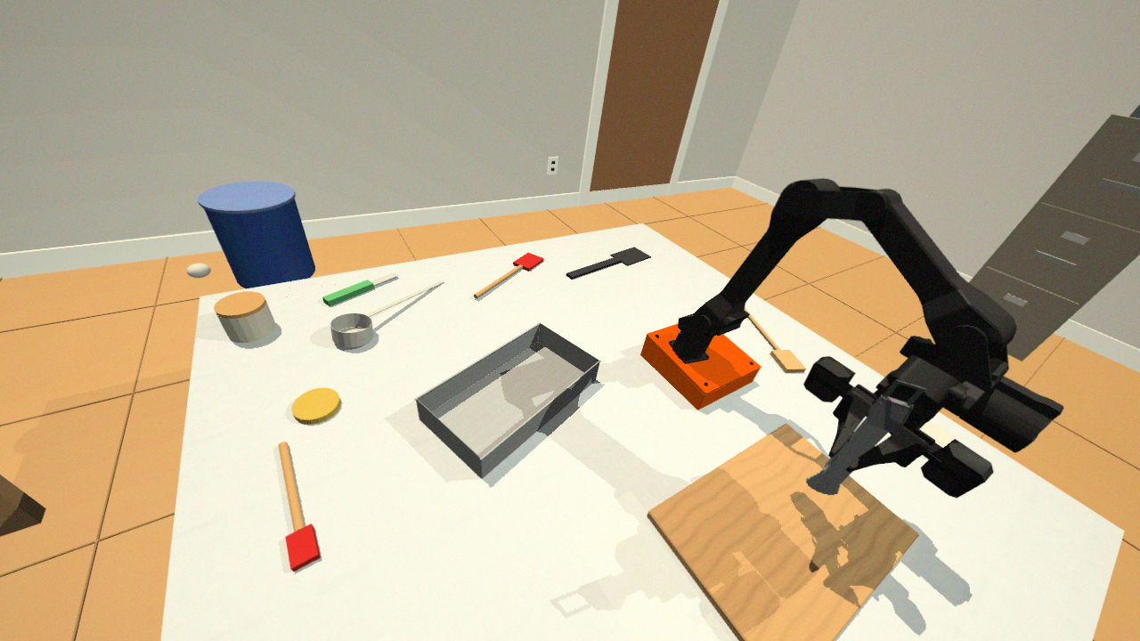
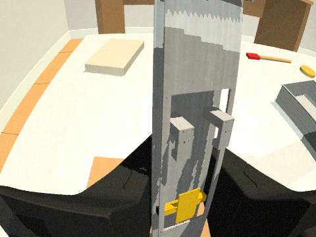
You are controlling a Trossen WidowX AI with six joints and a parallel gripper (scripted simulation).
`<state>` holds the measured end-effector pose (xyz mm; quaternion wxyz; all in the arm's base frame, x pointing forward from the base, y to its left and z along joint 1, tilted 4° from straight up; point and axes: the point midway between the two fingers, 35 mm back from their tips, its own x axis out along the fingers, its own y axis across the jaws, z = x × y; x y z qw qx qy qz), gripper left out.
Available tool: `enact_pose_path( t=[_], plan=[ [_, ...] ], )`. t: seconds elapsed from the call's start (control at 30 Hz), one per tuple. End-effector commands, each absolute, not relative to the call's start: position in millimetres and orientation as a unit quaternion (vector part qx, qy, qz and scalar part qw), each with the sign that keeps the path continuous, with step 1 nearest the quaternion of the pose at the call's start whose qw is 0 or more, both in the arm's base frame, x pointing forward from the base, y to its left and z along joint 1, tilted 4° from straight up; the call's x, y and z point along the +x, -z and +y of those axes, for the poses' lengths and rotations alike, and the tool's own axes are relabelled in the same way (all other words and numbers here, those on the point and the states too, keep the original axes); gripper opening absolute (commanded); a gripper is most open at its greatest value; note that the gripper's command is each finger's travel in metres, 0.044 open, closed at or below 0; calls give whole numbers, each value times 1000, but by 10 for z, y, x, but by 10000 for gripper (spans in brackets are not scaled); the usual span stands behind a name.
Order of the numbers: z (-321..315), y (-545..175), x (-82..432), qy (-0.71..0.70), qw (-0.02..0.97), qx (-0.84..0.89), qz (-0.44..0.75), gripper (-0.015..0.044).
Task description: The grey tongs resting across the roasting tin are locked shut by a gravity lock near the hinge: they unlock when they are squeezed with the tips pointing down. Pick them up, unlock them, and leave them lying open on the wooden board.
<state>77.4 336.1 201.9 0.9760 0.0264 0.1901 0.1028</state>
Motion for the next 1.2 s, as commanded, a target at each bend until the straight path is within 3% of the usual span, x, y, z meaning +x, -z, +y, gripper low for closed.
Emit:
enact_pose_path(
  t=[0.0,0.47,1.17],
  plan=[
    [3360,-2027,777,-102,977,30,187,-150],
    [3362,-1989,798,-98,974,23,201,-150],
    [3372,-1353,1033,-51,878,-55,473,-150]
  ],
)
